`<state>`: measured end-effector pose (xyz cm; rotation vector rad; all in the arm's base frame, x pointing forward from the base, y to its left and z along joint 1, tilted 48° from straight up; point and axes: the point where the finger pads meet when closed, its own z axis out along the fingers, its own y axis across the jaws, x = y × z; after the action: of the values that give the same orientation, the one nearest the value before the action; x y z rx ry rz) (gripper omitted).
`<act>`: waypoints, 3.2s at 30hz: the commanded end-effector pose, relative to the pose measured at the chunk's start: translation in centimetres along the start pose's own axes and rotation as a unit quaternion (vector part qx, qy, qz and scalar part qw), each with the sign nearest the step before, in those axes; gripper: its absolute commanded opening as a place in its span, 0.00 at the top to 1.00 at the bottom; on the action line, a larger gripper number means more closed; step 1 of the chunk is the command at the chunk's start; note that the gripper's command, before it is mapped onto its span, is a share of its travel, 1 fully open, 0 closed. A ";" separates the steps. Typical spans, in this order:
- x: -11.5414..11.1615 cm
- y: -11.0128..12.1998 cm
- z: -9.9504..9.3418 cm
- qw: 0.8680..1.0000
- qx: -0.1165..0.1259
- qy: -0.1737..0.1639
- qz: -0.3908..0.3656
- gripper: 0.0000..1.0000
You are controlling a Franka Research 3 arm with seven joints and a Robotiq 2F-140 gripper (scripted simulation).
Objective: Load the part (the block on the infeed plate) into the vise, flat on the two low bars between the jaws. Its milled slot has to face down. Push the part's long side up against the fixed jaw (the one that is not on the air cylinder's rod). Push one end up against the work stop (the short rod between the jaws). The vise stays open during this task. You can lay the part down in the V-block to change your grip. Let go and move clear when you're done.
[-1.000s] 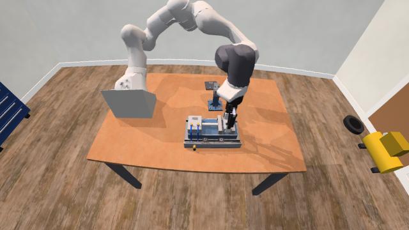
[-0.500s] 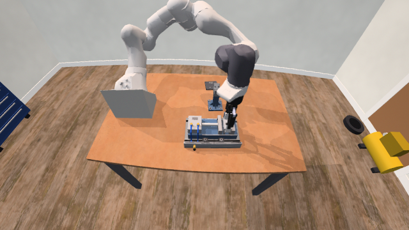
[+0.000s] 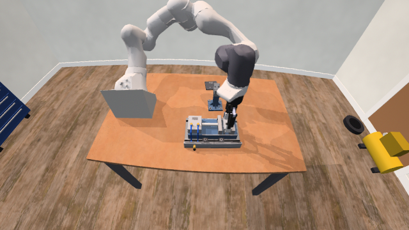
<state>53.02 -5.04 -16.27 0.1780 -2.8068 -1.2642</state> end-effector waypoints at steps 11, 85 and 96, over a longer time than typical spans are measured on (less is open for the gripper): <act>-0.1 0.0 -0.3 1.000 0.000 -0.002 0.004 1.00; -0.1 0.0 -0.1 1.000 0.000 -0.002 0.004 0.53; -0.1 0.0 -0.1 1.000 0.000 -0.002 0.004 0.53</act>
<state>52.91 -5.01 -16.31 0.1762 -2.8050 -1.2648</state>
